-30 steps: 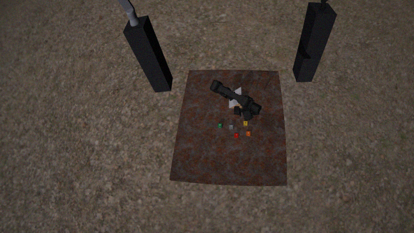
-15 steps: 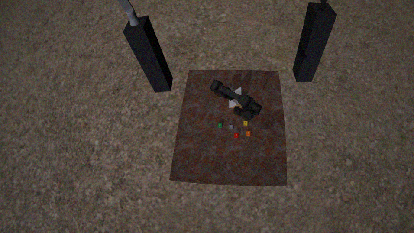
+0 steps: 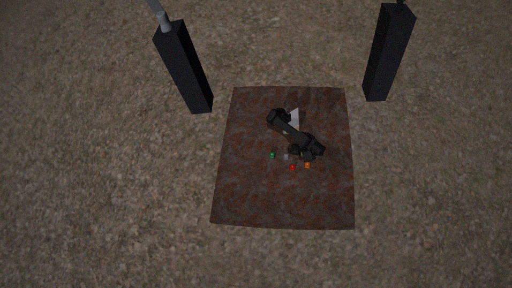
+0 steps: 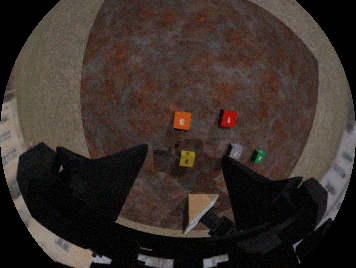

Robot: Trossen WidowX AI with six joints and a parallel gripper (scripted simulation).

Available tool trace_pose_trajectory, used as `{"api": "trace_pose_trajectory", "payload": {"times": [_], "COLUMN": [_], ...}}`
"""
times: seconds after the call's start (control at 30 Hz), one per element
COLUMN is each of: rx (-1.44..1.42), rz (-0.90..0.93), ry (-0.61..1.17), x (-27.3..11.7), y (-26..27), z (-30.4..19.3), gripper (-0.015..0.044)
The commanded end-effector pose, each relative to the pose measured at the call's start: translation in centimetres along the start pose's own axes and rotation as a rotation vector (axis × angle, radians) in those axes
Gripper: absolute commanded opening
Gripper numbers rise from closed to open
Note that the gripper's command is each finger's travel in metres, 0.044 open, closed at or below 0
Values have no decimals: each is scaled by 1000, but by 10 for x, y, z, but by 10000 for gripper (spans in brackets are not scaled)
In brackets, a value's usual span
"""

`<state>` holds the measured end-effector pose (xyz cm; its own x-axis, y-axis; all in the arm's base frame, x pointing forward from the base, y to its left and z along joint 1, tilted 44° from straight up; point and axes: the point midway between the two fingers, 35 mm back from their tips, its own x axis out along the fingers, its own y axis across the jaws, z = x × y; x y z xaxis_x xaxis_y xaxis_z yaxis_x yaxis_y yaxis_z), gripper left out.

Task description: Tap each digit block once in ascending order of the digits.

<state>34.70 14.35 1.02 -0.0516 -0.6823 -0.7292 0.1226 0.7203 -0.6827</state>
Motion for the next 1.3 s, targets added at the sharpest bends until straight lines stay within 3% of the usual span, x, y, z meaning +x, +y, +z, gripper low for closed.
{"api": "trace_pose_trajectory", "payload": {"times": [0.0,0.53,0.77,1.27], "rx": [-12,-12,-13,-13], "rz": [0,0,-5,-5], "ry": [-12,-12,-12,-12], "x": [-3,-3,-3,-3], "y": [3,3,-86,-89], "z": [6,6,25,26], "gripper": [400,400,400,400]}}
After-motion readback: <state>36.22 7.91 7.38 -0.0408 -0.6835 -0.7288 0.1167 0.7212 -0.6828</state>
